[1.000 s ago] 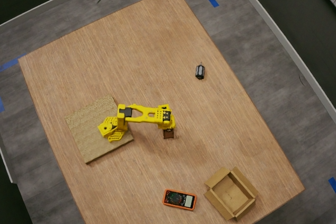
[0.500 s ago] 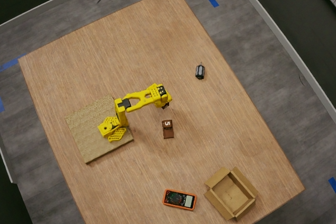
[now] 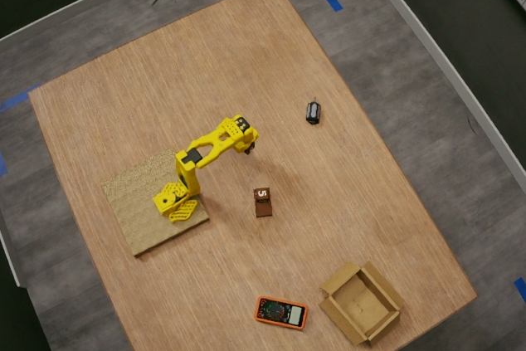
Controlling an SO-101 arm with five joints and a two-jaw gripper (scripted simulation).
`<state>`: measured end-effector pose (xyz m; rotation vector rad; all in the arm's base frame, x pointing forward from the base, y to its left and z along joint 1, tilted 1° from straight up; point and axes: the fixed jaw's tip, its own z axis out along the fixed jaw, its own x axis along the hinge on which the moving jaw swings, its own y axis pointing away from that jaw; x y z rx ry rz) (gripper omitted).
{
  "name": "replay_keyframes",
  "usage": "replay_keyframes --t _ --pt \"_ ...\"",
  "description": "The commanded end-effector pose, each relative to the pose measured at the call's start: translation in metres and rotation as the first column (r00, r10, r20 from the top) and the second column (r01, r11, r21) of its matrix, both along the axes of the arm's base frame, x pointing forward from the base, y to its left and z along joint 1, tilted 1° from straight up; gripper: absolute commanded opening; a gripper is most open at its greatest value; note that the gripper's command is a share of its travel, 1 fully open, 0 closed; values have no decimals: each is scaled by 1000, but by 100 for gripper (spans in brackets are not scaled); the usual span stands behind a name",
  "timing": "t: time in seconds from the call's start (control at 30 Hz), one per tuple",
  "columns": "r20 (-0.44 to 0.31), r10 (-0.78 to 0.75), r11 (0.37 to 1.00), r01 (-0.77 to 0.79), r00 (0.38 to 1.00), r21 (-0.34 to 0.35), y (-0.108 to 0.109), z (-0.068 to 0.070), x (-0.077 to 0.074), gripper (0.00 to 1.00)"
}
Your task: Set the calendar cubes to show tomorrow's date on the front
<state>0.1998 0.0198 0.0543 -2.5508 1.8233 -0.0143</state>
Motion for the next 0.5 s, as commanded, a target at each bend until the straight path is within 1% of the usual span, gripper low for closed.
replay_keyframes --t 0.0,0.1,0.2,0.33,0.4,0.47 --pt "-3 24 1000 -24 1000 1 7 0 0 0" --pt "-3 89 996 -89 996 1 20 0 -3 0" --pt "-3 192 981 -192 981 1 40 0 -8 0" --pt "-2 364 931 -364 931 1 73 0 -21 0" --pt "-2 364 931 -364 931 1 73 0 -21 0" --pt "-2 449 894 -449 894 1 89 0 -31 0"
